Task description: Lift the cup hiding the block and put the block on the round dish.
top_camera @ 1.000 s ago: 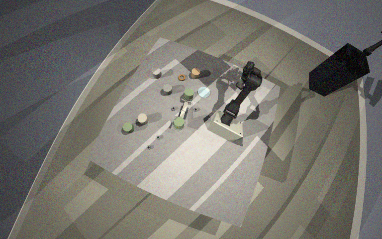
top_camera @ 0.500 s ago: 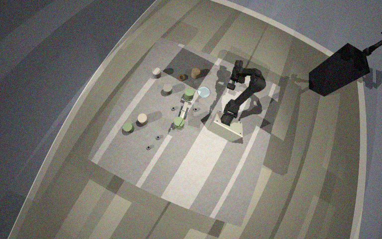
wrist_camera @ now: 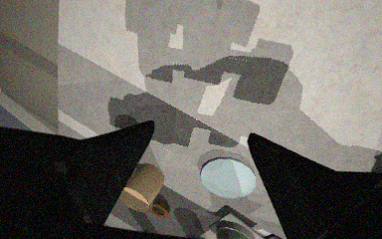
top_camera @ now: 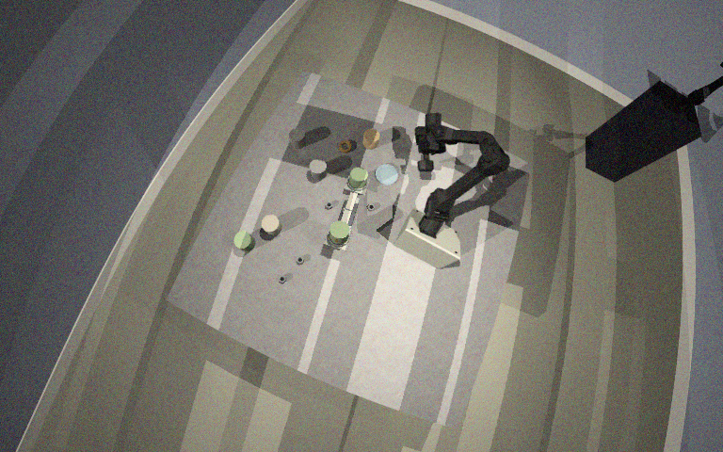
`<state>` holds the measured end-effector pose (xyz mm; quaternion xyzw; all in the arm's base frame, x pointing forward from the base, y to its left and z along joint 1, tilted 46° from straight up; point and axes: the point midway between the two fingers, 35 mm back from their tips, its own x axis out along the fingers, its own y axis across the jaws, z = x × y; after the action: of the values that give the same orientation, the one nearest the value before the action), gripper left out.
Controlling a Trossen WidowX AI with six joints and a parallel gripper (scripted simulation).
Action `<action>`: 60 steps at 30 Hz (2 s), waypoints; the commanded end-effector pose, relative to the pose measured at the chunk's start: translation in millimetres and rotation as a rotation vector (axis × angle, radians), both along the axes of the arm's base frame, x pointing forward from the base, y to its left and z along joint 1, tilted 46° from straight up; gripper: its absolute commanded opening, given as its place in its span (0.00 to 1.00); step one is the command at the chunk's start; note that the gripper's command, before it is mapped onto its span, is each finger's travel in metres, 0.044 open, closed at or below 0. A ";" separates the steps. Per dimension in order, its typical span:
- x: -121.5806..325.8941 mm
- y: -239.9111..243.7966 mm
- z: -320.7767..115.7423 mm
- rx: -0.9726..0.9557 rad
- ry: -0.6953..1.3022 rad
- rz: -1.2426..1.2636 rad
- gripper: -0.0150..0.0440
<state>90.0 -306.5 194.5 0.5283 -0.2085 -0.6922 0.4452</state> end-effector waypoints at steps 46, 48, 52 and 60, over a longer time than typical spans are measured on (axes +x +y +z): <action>132.5 200.2 -101.3 -0.051 1.034 1.204 1.00; 132.8 208.5 -104.1 -0.072 1.080 1.249 1.00; 132.6 224.6 -109.3 -0.121 1.173 1.337 1.00; 129.0 254.7 -118.7 -0.240 1.361 1.502 1.00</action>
<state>223.5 -63.2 81.6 0.0205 0.3885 -0.3919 0.8337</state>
